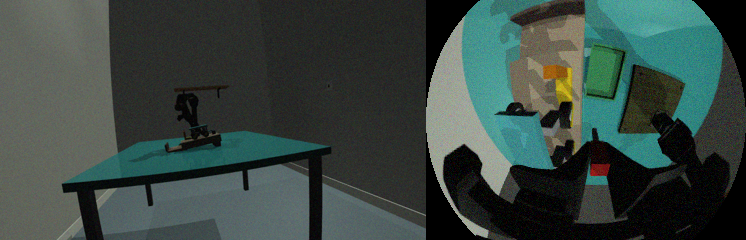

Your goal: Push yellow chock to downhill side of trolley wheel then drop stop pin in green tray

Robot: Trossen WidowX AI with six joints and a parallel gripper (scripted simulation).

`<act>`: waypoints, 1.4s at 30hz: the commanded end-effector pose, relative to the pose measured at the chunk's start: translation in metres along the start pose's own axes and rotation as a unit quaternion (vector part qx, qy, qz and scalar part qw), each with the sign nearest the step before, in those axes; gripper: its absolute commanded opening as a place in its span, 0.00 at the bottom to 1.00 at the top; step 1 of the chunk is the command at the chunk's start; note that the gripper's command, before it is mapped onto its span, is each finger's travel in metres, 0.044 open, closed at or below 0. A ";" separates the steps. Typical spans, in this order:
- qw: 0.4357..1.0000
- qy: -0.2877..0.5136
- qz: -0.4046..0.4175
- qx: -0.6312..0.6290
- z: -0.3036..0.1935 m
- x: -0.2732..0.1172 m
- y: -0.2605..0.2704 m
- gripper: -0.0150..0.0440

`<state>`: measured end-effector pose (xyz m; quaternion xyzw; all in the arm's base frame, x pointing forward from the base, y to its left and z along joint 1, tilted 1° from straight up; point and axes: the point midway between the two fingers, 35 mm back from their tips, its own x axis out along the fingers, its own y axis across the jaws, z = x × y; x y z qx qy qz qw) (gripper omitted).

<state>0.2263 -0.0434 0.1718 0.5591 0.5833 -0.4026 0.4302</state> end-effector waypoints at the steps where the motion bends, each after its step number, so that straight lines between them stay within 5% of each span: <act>1: 1.000 -0.003 0.001 -0.002 0.015 -0.002 -0.001 0.25; 18: 1.000 -0.007 0.001 0.008 0.064 -0.008 -0.005 0.25; 42: 0.928 -0.057 0.056 0.364 0.059 -0.007 -0.007 0.25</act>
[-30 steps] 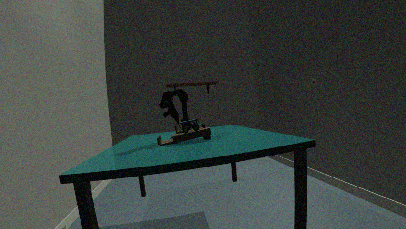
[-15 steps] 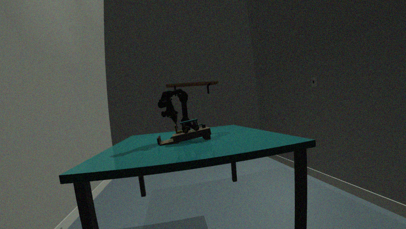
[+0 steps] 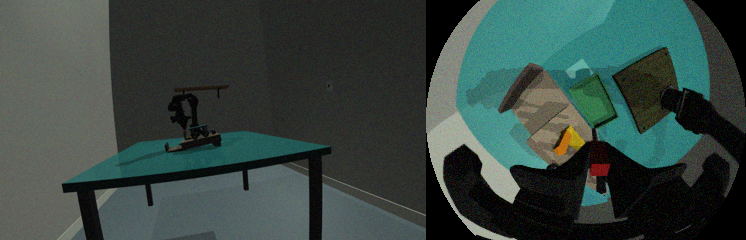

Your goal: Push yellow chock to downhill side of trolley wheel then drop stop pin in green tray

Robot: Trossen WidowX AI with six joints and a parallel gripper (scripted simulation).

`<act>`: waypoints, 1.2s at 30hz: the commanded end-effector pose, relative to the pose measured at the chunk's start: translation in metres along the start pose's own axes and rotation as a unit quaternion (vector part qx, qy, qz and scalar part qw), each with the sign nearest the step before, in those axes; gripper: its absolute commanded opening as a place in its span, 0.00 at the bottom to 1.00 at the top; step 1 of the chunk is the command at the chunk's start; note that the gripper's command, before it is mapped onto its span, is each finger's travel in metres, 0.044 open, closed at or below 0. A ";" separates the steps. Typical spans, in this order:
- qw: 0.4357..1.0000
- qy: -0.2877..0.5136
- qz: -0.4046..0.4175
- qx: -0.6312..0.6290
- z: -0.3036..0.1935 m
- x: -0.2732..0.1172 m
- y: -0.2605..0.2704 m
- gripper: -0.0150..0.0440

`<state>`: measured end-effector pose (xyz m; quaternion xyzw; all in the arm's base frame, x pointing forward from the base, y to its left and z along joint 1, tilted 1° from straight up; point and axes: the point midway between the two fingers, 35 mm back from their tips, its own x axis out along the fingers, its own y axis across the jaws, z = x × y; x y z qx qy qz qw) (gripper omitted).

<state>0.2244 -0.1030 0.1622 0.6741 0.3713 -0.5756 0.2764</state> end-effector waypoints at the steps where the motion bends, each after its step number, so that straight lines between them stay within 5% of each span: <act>1: 0.998 -0.006 0.009 0.061 0.000 0.001 -0.002 0.25; 29: 0.884 -0.060 0.067 0.458 -0.005 0.002 -0.004 0.25; 36: 0.874 -0.062 0.071 0.478 -0.005 0.002 -0.004 0.25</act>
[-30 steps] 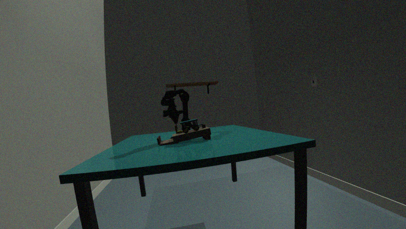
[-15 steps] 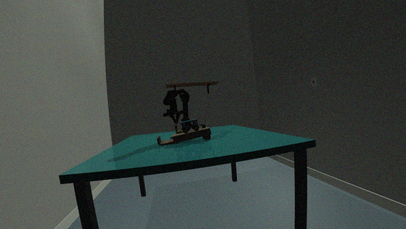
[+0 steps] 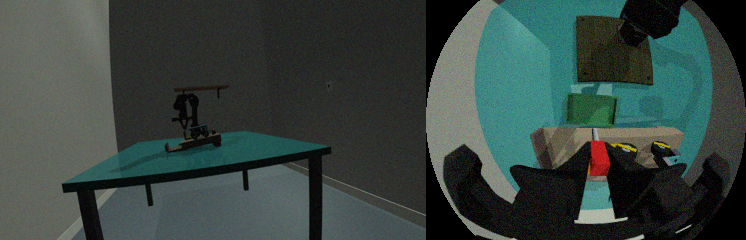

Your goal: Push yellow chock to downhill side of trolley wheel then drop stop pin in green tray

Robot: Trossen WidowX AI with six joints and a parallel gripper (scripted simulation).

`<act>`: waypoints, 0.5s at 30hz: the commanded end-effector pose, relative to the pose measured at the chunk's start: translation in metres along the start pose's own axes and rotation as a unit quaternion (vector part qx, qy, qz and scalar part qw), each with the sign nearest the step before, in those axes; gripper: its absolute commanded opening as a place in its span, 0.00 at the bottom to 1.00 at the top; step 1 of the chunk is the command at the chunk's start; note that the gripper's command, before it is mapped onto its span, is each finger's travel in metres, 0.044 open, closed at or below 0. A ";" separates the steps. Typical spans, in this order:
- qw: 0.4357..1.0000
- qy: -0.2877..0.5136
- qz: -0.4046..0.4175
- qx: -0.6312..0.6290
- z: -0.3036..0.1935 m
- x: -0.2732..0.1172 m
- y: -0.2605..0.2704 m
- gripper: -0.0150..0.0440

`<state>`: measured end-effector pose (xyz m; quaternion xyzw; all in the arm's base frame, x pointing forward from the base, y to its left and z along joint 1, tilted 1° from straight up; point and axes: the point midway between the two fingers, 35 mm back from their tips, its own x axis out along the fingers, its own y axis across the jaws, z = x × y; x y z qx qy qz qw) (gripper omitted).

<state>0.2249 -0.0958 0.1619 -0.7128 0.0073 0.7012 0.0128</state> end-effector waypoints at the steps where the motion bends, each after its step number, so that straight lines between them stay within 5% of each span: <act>1: 1.000 -0.001 0.003 0.009 0.000 0.000 0.000 0.25; 15: 1.000 -0.002 0.005 0.009 0.017 0.021 0.002 0.25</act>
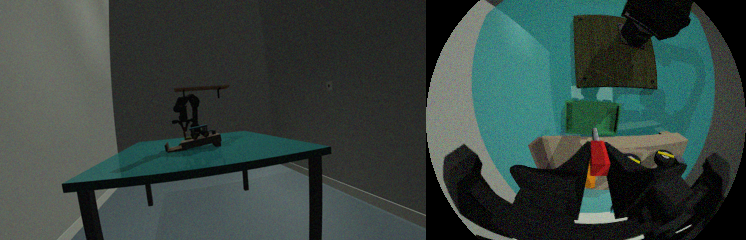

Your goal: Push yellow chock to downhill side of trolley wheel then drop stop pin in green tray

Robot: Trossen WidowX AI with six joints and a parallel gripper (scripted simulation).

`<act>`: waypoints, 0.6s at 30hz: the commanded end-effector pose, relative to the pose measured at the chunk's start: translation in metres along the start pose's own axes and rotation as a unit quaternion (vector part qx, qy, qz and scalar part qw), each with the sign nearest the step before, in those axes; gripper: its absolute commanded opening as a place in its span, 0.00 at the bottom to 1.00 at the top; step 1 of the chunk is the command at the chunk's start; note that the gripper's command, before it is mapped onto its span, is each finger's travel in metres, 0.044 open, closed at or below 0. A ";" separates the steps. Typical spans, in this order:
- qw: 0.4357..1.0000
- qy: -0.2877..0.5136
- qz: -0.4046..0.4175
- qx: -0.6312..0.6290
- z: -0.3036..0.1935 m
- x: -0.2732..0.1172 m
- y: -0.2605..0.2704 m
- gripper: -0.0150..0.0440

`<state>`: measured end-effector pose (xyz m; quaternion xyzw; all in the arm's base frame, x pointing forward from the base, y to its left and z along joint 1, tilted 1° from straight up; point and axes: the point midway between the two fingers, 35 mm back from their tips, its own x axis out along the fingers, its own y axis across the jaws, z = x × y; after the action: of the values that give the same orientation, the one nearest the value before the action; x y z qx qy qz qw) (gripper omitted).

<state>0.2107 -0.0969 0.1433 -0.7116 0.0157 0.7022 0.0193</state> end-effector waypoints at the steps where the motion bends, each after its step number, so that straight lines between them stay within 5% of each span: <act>1: 1.000 -0.001 0.010 -0.002 0.002 0.004 0.001 0.25; 18: 0.996 -0.001 0.088 -0.002 0.000 0.050 0.021 0.25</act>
<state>0.2127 -0.1132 0.1031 -0.7097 0.0759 0.6991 -0.0414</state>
